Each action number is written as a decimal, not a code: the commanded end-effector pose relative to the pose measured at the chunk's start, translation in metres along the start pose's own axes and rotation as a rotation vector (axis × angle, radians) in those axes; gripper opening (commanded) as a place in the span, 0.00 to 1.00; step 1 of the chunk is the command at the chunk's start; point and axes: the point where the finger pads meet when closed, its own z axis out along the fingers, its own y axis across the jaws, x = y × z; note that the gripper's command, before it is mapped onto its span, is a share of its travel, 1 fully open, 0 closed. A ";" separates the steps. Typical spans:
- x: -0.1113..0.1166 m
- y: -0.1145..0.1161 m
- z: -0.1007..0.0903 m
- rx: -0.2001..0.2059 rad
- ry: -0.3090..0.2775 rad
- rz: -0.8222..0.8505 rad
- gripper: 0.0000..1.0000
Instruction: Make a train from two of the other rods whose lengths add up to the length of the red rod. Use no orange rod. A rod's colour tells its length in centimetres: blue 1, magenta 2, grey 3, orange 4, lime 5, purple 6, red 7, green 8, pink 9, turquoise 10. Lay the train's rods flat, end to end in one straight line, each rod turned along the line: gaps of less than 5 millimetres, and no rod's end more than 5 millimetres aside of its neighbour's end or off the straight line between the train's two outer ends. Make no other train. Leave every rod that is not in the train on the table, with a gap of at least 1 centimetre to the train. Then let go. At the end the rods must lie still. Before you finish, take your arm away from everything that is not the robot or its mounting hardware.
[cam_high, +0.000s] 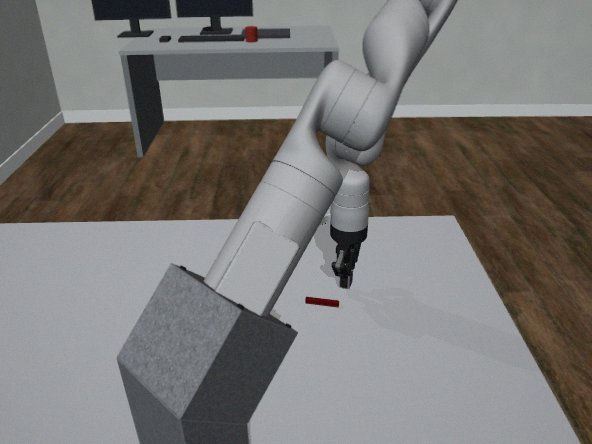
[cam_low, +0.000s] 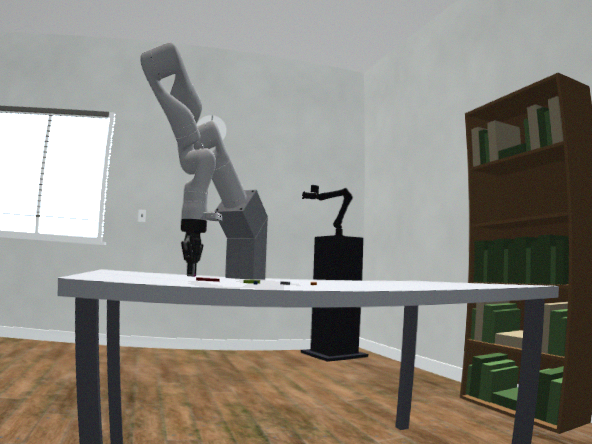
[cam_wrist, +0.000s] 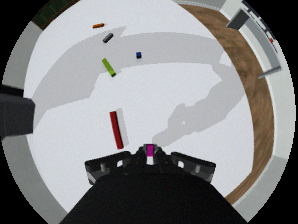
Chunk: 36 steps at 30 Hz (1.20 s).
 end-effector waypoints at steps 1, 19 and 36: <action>0.000 0.000 0.001 0.000 0.000 0.000 0.05; 0.000 0.000 0.011 0.000 0.000 0.000 0.05; 0.000 0.000 0.011 0.000 0.000 0.000 0.05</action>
